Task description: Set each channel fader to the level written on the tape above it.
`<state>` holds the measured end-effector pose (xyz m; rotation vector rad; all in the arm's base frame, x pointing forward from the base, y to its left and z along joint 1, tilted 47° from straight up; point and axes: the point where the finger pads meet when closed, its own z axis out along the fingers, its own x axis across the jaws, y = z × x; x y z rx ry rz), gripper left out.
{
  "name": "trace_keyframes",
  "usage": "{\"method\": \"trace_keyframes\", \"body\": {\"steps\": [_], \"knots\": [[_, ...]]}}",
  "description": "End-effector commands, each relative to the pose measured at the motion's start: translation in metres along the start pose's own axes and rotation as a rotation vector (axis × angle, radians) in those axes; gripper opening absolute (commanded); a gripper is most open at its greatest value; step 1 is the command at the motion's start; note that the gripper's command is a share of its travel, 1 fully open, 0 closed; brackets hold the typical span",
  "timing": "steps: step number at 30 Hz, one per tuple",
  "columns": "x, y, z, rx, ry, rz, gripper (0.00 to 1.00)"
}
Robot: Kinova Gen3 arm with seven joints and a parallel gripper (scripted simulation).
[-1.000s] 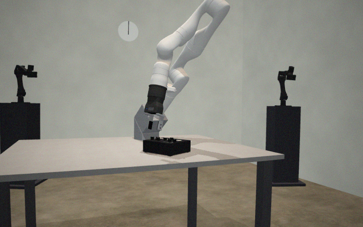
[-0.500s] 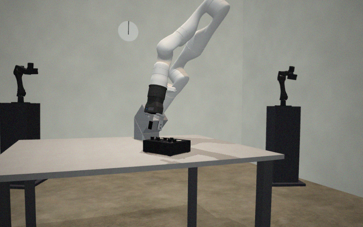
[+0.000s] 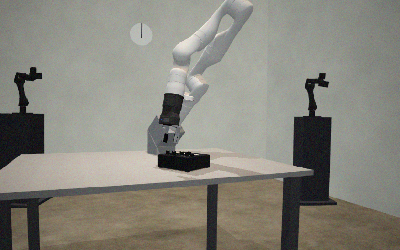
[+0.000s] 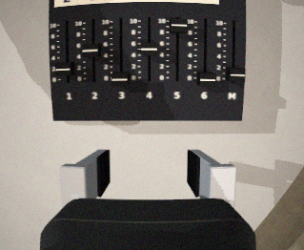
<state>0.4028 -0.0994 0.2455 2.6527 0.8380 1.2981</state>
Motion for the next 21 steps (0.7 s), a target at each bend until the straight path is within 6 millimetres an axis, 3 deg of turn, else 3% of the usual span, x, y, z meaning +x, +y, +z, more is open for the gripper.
{"method": "trace_keyframes", "body": {"steps": [1, 21], "knots": [[0.0000, 0.0005, -0.0003, -0.001, 0.000, 0.000, 1.00], [0.0016, -0.0021, -0.0036, 0.006, 0.003, 0.078, 1.00]]}}
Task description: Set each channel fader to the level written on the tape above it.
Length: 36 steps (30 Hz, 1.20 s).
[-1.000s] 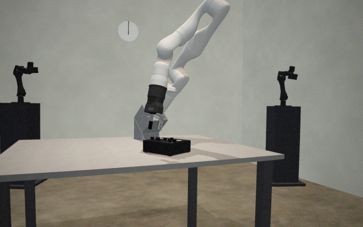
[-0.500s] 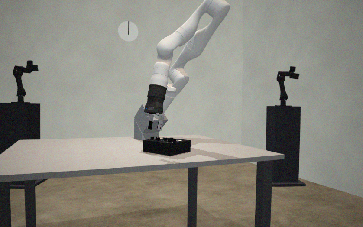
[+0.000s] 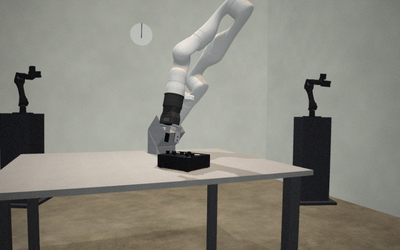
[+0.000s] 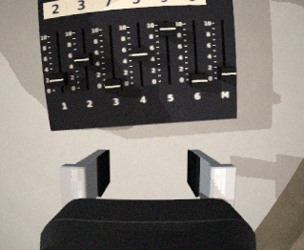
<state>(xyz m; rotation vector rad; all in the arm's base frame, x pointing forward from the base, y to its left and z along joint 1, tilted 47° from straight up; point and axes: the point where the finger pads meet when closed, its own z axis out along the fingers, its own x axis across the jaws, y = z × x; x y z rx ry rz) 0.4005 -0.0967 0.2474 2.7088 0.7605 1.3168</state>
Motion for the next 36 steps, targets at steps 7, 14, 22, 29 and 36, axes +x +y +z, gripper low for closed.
{"method": "trace_keyframes", "body": {"steps": [7, 14, 22, 29, 36], "knots": [[0.001, -0.002, -0.004, 0.005, 0.002, 0.074, 1.00], [0.003, -0.006, -0.009, 0.018, 0.003, 0.200, 1.00], [0.005, -0.010, -0.015, 0.033, 0.002, 0.339, 1.00], [0.007, -0.017, -0.024, 0.055, -0.005, 0.535, 1.00], [0.009, -0.023, -0.033, 0.080, -0.019, 0.755, 1.00]]}}
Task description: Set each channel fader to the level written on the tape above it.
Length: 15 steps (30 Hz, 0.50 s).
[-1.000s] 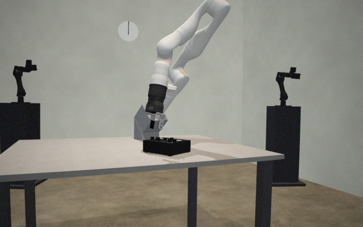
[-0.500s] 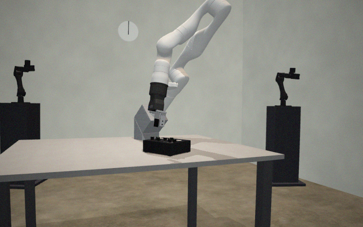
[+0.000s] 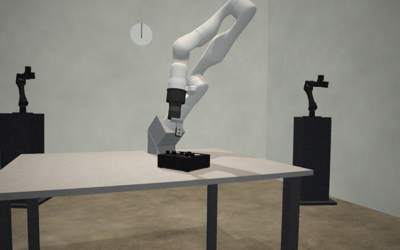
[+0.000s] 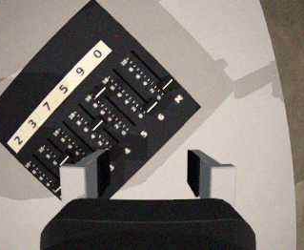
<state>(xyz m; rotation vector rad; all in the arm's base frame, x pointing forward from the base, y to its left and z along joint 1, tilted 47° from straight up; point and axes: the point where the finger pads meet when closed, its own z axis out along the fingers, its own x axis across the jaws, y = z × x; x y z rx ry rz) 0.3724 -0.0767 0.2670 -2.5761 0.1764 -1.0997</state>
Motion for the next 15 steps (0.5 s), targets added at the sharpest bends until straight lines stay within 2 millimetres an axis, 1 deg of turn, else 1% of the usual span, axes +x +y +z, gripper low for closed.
{"method": "trace_keyframes", "body": {"steps": [1, 3, 15], "knots": [[0.000, 0.000, -0.005, -0.001, -0.005, 0.066, 1.00], [0.000, 0.000, -0.005, -0.001, -0.005, 0.066, 1.00], [-0.010, -0.009, -0.021, 0.024, -0.047, 0.469, 1.00]]}}
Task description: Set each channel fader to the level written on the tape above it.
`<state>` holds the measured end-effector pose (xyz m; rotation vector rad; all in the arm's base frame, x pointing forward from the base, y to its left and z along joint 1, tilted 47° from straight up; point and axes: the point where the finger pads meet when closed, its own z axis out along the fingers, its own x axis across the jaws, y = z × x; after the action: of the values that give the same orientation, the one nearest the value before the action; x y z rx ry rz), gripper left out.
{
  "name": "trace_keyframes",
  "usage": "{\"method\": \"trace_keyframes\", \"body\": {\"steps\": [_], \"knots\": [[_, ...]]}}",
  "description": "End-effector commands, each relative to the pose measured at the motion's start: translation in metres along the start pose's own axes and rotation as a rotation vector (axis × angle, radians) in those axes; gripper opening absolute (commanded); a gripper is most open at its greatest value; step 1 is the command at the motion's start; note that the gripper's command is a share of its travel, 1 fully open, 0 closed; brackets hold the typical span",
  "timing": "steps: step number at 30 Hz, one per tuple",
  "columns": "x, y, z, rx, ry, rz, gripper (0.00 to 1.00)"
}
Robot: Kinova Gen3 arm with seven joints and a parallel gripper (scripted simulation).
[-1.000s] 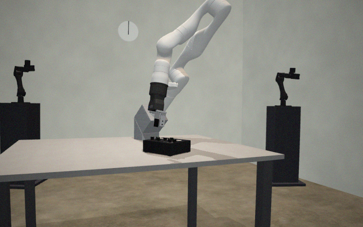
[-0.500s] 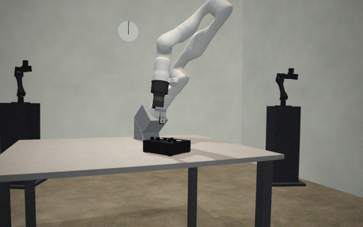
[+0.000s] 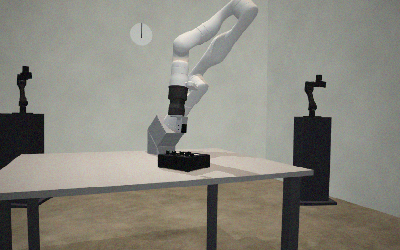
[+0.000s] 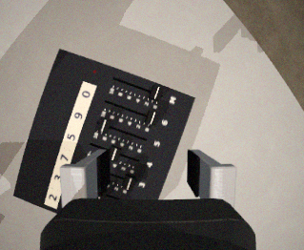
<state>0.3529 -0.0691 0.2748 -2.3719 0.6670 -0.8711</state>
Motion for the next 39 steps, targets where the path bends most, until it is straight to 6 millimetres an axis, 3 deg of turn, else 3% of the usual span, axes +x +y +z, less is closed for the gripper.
{"method": "trace_keyframes", "body": {"steps": [1, 20, 39], "knots": [[-0.001, 0.000, -0.005, -0.004, -0.004, 0.067, 1.00], [-0.020, 0.001, -0.022, -0.006, -0.068, 0.557, 1.00], [-0.032, 0.003, -0.030, -0.020, -0.102, 0.804, 1.00]]}}
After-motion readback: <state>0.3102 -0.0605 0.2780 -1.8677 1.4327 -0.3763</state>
